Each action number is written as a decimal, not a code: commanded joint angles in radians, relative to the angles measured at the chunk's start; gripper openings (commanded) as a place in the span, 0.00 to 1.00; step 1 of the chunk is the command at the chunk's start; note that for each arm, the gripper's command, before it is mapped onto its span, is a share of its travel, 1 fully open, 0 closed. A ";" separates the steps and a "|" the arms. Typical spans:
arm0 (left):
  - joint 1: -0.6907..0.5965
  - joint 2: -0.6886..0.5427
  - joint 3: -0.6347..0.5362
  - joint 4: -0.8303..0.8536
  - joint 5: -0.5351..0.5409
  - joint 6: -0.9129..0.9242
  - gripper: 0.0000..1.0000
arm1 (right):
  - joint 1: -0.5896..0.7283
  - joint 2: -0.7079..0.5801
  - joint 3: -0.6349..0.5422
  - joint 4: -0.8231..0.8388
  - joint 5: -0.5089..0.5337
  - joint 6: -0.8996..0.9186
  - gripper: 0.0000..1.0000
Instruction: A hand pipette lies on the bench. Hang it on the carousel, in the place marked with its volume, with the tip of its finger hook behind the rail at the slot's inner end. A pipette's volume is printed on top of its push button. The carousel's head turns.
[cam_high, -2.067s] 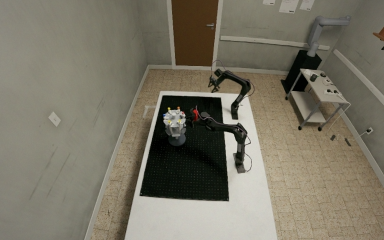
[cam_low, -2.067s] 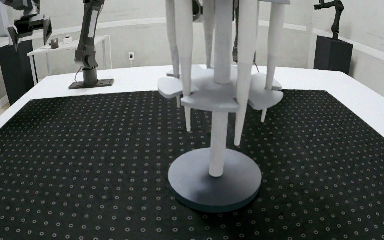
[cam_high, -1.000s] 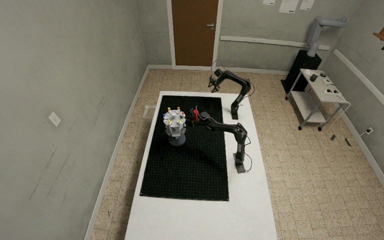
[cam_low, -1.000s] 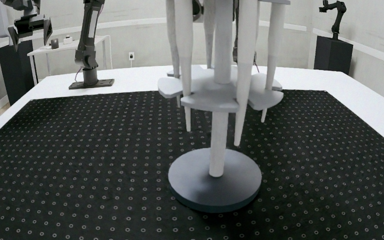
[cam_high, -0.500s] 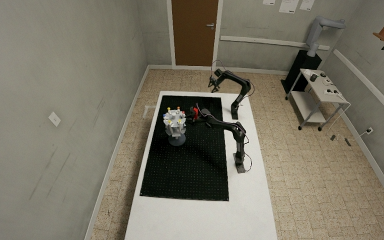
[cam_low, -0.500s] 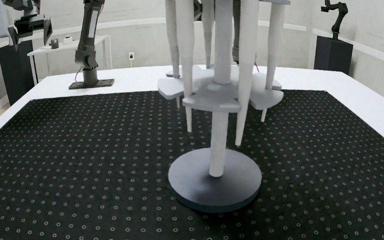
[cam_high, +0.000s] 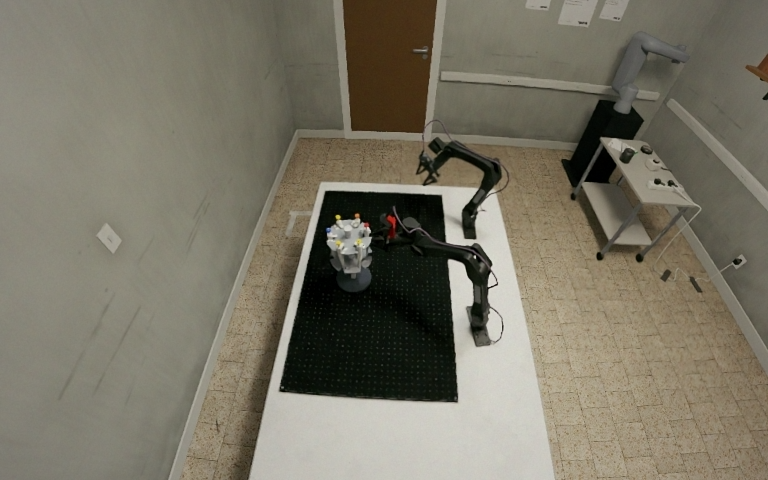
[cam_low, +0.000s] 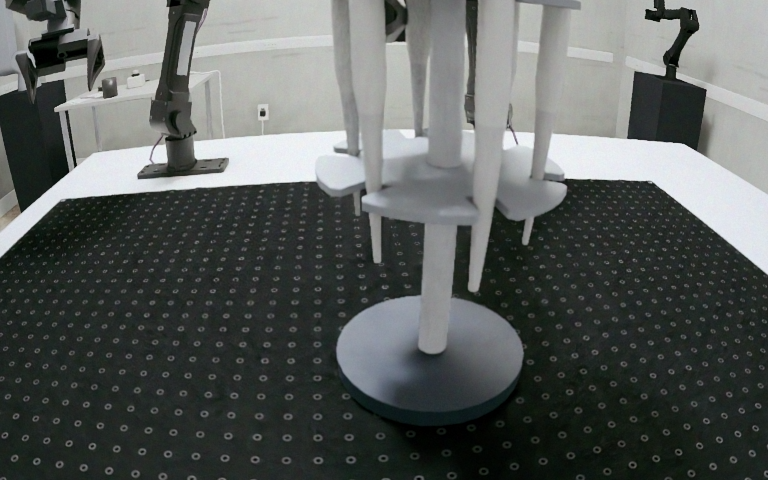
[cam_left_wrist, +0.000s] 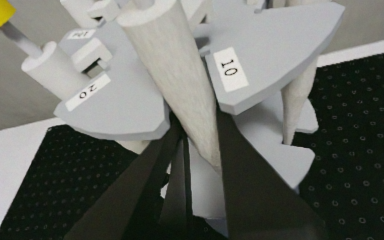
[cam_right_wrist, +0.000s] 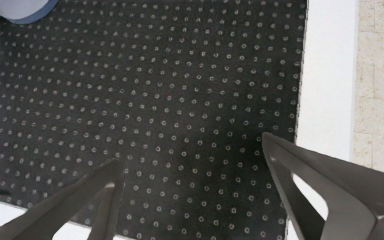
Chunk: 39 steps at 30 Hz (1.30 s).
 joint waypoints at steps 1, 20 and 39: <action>0.007 -0.035 0.047 0.034 -0.017 -0.003 0.12 | -0.009 0.006 0.020 0.008 -0.016 -0.006 1.00; 0.007 -0.035 0.047 0.034 -0.017 -0.003 0.12 | -0.009 0.006 0.020 0.008 -0.016 -0.006 1.00; -0.049 0.055 0.167 0.003 -0.268 -0.006 0.12 | -0.009 0.006 0.020 0.008 -0.016 -0.006 1.00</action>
